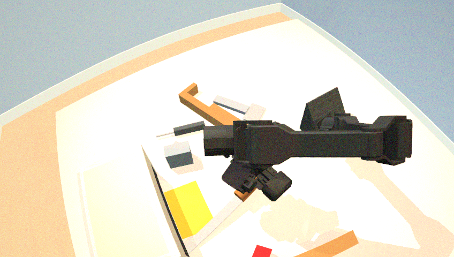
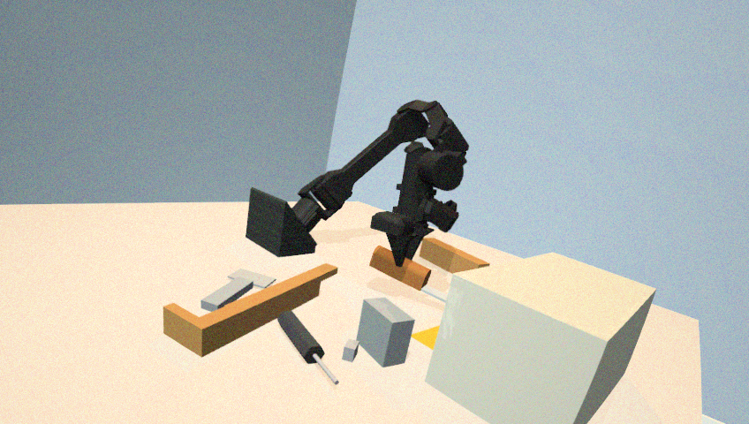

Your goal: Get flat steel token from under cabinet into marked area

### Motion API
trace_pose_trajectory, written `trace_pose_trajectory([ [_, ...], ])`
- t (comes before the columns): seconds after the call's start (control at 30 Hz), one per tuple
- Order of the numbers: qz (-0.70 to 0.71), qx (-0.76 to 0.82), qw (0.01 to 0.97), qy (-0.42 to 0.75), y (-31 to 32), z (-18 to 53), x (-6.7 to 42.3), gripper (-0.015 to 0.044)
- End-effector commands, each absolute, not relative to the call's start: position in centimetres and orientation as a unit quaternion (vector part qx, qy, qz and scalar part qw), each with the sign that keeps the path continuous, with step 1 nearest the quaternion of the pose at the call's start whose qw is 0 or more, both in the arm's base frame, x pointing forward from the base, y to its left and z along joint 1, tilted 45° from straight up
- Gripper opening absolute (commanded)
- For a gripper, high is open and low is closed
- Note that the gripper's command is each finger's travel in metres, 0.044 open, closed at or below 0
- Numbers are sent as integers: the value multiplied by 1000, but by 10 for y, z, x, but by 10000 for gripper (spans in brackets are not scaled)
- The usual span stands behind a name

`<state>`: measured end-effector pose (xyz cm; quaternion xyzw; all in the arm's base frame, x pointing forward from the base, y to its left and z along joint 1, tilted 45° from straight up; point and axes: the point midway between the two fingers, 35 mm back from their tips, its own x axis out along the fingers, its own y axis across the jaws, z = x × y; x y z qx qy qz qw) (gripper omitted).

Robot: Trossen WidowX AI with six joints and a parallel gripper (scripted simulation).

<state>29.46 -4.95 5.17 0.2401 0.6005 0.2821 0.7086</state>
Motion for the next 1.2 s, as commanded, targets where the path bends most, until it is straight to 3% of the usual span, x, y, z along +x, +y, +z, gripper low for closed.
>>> trace_pose_trajectory([
  [0.0, 284, 238, 703, 607, -44, 47, 293, 0],
  [1.17, 299, 221, 709, 599, -28, 31, 295, 0],
])
